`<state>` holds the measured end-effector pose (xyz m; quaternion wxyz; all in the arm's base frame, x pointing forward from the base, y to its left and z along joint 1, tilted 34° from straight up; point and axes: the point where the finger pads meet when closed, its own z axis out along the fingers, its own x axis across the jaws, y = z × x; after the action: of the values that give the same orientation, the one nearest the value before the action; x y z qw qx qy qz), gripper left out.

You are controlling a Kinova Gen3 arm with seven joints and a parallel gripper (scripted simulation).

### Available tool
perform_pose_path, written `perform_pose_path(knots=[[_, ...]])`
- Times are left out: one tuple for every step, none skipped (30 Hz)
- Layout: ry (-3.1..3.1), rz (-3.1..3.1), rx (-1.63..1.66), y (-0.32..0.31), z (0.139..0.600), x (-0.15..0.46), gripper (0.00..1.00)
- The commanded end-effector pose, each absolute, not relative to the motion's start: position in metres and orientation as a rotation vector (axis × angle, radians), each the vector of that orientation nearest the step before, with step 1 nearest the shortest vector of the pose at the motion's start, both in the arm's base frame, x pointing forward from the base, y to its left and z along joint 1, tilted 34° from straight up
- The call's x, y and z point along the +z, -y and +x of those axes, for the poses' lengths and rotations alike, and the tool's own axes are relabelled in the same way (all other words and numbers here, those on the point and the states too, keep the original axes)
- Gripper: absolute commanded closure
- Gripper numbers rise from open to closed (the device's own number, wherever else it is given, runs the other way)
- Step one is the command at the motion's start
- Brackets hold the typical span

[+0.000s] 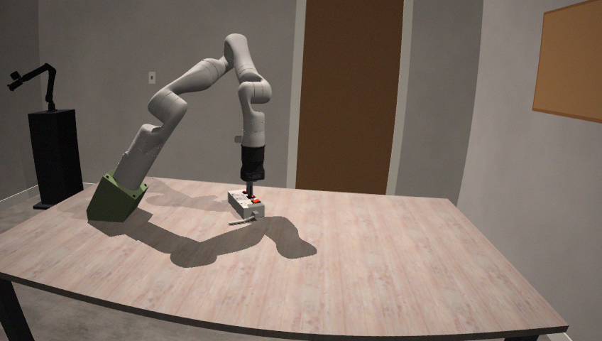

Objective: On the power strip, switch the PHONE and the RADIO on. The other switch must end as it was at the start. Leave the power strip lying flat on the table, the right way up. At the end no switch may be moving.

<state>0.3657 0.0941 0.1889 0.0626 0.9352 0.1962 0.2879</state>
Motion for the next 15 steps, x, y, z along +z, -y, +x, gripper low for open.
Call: perform_pose_path(knots=[[-0.592,2.827,0.87,-0.0938,0.3661,0.1885,1.0],[-0.592,2.827,0.87,-0.0938,0.3661,0.1885,1.0],[-0.592,2.827,0.87,-0.0938,0.3661,0.1885,1.0],[-0.592,2.827,0.87,-0.0938,0.3663,0.1882,1.0],[-0.592,2.827,0.87,-0.0938,0.3665,0.1878,1.0],[-0.592,2.827,0.87,-0.0938,0.3668,0.1875,1.0],[-0.592,2.827,0.87,-0.0938,0.367,0.1871,1.0],[-0.592,2.827,0.87,-0.0938,0.3673,0.1868,1.0],[-0.592,2.827,0.87,-0.0938,0.3675,0.1864,1.0],[-0.592,2.827,0.87,-0.0938,0.3678,0.186,1.0],[-0.592,2.827,0.87,-0.0938,0.368,0.1857,1.0],[-0.592,2.827,0.87,-0.0938,0.3682,0.1853,1.0],[-0.592,2.827,0.87,-0.0938,0.3685,0.185,1.0],[-0.592,2.827,0.87,-0.0938,0.3687,0.1847,1.0],[-0.592,2.827,0.87,-0.0938,0.3689,0.1844,1.0]])
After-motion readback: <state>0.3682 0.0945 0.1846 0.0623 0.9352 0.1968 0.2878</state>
